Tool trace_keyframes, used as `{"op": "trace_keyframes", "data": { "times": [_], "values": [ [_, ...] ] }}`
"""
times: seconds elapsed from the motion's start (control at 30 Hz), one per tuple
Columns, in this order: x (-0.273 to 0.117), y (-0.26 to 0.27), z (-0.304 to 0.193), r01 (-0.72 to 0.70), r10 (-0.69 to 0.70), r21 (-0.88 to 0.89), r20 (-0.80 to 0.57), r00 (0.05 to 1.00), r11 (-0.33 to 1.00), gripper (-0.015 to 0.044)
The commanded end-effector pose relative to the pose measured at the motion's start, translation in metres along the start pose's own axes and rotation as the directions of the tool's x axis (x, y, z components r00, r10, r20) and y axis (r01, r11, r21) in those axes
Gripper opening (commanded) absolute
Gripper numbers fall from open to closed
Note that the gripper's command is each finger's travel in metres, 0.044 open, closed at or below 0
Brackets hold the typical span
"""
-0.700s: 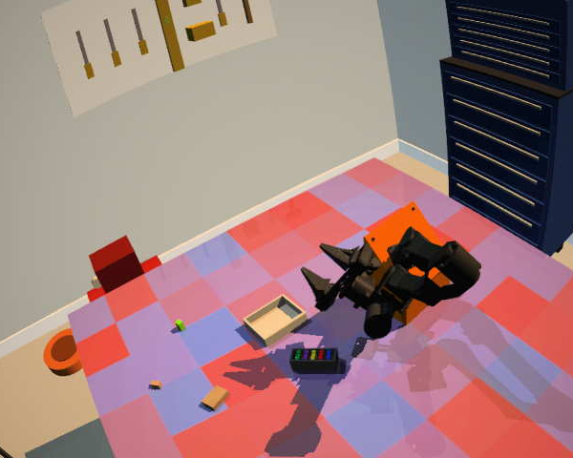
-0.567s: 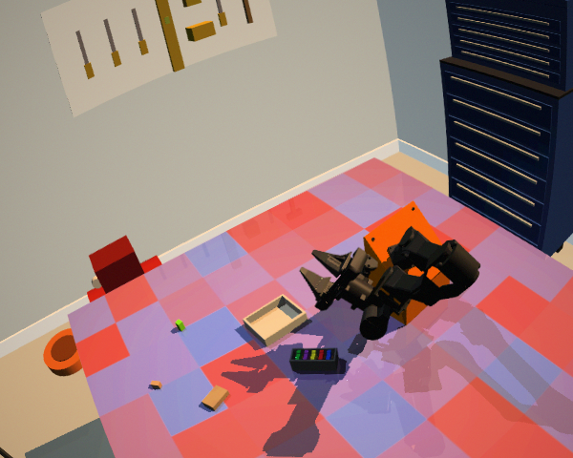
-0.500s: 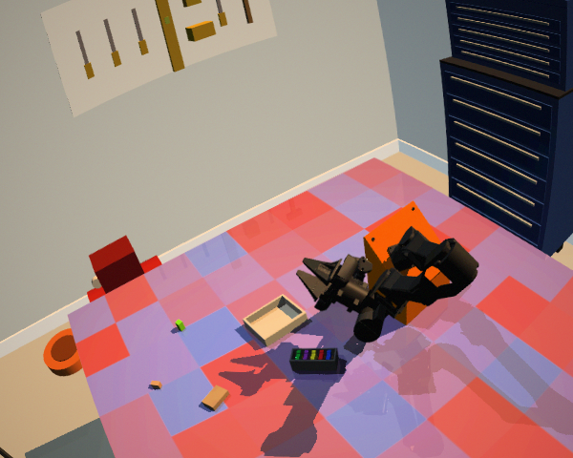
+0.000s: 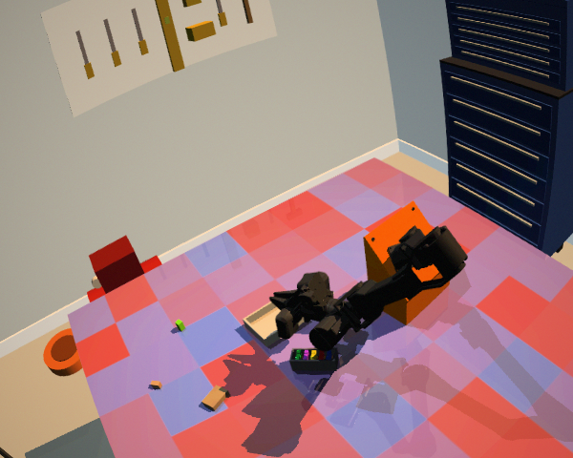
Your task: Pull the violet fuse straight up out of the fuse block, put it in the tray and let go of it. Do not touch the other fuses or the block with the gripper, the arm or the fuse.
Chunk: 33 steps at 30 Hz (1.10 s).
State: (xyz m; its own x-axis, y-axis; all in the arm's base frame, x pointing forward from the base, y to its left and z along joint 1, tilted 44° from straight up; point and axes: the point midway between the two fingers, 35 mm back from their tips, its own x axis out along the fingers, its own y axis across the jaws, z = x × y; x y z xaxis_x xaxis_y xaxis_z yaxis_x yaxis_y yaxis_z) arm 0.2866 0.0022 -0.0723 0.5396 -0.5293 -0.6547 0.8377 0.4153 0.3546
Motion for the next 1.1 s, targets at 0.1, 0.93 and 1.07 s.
{"op": "trace_keyframes", "data": {
  "times": [0.1, 0.93, 1.07],
  "values": [
    [0.018, 0.005, -0.032, -0.163, -0.209, -0.667, -0.442, 0.873, 0.727, 0.0065],
    [-0.057, 0.046, -0.053, -0.933, -0.135, 0.021, -0.99, 0.03, -0.359, 0.0065],
    [-0.059, 0.047, -0.053, -0.933, -0.135, 0.021, -0.99, 0.029, -0.359, 0.0065]
  ]
}}
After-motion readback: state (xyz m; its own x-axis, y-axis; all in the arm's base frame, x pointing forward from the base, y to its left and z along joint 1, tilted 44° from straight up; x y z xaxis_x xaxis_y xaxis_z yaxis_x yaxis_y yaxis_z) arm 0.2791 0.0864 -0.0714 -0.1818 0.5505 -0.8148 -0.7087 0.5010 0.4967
